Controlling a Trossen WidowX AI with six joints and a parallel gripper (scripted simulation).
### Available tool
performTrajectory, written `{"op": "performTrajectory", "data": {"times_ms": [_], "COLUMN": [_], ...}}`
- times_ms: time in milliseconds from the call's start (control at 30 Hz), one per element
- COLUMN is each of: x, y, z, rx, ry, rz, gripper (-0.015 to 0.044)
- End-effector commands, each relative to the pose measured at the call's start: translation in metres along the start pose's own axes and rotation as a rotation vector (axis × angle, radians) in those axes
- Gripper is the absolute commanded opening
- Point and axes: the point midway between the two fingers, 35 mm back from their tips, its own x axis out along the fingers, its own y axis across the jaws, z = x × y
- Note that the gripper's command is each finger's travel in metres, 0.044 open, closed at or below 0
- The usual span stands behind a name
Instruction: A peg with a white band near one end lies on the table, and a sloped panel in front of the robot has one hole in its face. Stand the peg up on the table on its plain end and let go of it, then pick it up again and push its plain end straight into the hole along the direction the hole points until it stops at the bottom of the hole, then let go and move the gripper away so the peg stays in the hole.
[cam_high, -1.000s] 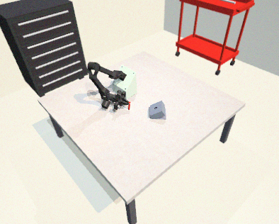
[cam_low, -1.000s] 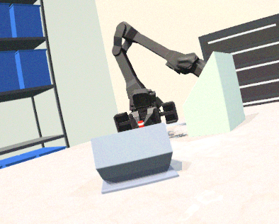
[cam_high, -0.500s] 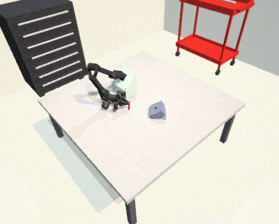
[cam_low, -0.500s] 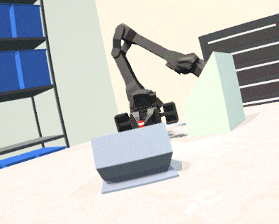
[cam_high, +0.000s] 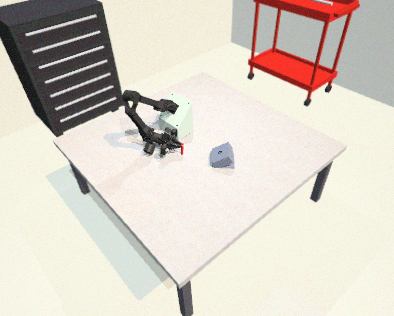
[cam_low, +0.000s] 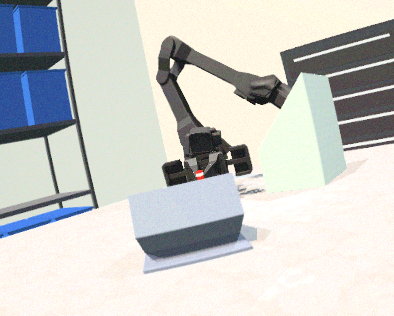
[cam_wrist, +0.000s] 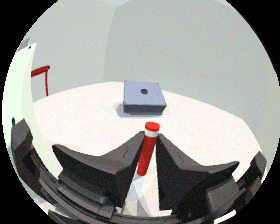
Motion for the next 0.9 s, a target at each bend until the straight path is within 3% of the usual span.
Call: {"op": "performTrajectory", "data": {"times_ms": [0,33,867], "x": [0.0000,0.0000,0.0000], "y": [0.0000,0.0000,0.0000], "z": [0.0000,0.0000,0.0000], "rx": [0.000,0.000,0.000], "ry": [0.000,0.000,0.000], "rz": [0.000,0.000,0.000], "gripper": [0.0109,0.0130,0.0130]}}
